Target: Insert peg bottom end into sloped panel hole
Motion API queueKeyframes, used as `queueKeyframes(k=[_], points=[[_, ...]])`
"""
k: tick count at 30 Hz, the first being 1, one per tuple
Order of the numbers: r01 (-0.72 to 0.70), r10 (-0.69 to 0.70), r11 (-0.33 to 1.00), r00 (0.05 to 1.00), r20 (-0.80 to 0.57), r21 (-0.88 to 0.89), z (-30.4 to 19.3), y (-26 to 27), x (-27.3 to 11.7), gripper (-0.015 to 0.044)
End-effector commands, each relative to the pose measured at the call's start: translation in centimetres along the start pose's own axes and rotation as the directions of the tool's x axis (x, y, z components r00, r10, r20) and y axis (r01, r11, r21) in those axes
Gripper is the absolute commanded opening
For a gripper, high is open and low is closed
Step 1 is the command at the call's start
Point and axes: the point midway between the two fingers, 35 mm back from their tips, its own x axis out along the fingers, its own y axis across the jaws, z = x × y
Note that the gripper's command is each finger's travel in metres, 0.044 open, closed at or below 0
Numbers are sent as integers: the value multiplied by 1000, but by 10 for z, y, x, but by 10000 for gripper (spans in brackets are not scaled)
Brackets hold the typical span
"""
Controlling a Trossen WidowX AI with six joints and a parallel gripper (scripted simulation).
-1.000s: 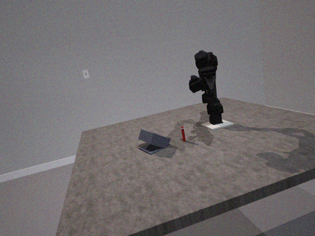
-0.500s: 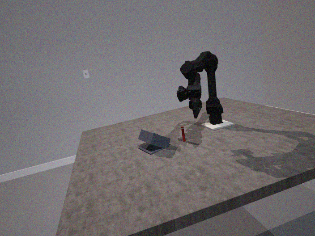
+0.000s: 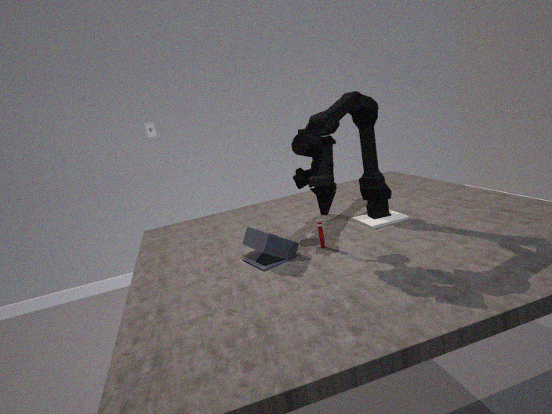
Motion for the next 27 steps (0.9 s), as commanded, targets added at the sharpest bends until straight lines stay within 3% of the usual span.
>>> queueKeyframes(k=[1,11,27], points=[[92,-92,996,996,-12,-5,11,-19,3,440],[300,-300,954,950,-88,-19,28,-68,5,440],[303,-303,953,949,-90,-20,28,-74,21,440]])
